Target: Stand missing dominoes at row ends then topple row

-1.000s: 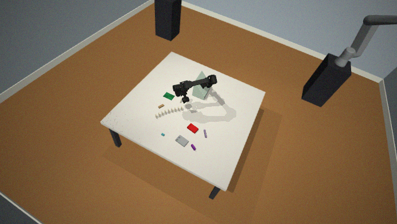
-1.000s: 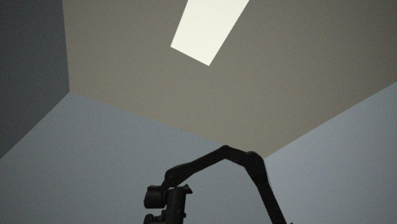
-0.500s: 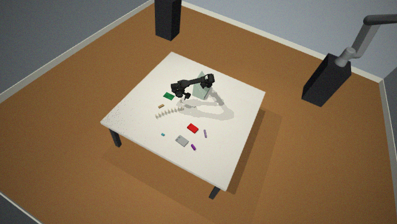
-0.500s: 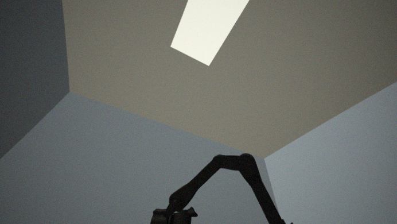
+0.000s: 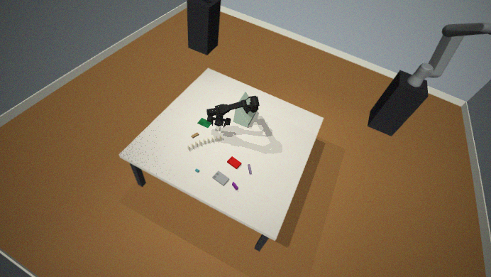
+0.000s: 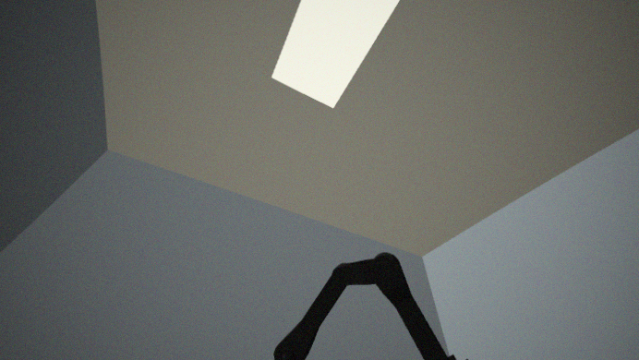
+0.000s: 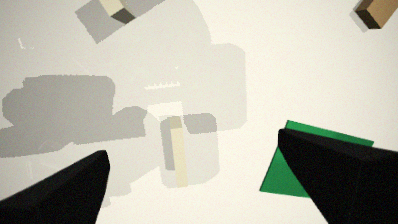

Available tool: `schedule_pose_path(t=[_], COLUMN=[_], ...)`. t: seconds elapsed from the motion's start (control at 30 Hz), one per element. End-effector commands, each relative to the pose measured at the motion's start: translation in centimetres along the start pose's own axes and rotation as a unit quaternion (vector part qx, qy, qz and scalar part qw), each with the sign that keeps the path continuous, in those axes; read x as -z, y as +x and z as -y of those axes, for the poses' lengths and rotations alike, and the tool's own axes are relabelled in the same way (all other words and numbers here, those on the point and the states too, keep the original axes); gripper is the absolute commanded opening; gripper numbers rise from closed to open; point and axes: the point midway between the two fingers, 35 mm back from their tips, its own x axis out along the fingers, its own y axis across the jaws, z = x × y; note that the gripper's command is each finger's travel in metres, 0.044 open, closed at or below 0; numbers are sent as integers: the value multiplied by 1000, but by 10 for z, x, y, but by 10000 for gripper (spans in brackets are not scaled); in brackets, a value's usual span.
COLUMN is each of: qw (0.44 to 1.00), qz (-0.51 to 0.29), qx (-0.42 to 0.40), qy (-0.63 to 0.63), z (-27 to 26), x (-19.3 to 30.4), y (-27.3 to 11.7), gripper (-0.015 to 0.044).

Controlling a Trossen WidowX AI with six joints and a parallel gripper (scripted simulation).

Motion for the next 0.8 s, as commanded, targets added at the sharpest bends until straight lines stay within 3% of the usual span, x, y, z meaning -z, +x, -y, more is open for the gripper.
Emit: schedule_pose_path(t=[0.0, 0.7, 0.77], qw=[1000, 1000, 1000], qz=[-7, -7, -7], qx=[-14, -15, -15], qy=[7, 6, 6], z=[-8, -10, -10], x=[6, 10, 10], y=[38, 60, 60], gripper=[440, 440, 388])
